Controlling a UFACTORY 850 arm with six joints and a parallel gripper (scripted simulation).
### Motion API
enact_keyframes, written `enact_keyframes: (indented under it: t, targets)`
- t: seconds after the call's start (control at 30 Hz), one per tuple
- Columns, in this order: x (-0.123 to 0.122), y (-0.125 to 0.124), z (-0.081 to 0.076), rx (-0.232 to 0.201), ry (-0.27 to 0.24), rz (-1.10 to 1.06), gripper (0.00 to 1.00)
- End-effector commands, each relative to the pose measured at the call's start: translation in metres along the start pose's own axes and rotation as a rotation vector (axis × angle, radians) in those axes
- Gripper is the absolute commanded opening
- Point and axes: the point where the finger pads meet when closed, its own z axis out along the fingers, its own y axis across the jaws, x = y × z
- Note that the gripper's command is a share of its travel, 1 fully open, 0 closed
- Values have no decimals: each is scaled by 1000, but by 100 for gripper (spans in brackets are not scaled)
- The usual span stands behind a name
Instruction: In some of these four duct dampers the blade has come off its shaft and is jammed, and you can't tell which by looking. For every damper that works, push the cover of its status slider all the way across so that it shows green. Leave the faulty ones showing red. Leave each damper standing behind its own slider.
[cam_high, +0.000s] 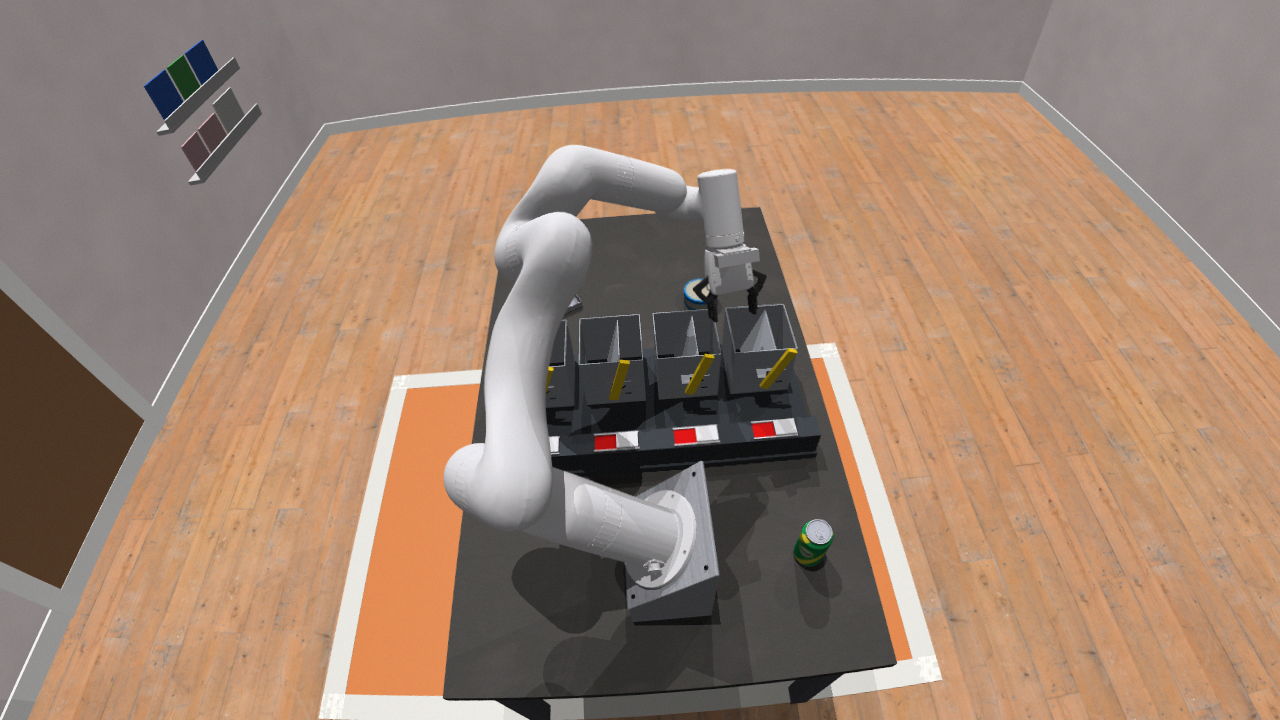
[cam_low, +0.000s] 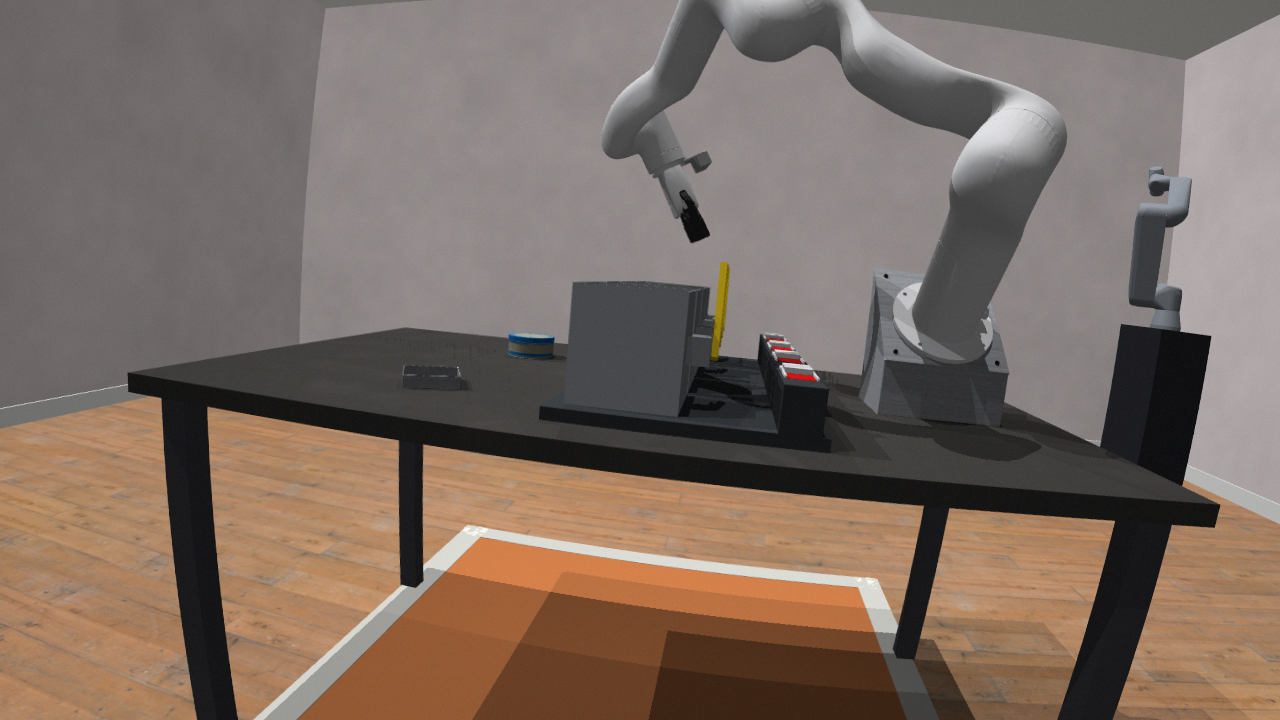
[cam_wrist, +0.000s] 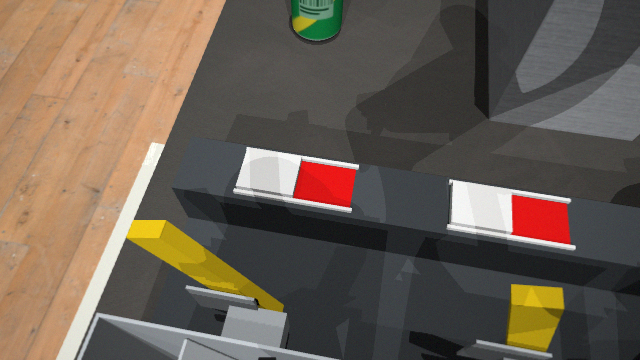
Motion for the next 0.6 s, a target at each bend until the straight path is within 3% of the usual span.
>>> enact_keyframes:
  t: [0.0,0.43,0.57]
  targets:
    - [-11,-24,-4,-25,-161,44,100]
    - [-23,-88,-27,-40,-493,170,100]
    - [-23,-92,-28,-40,-510,177,100]
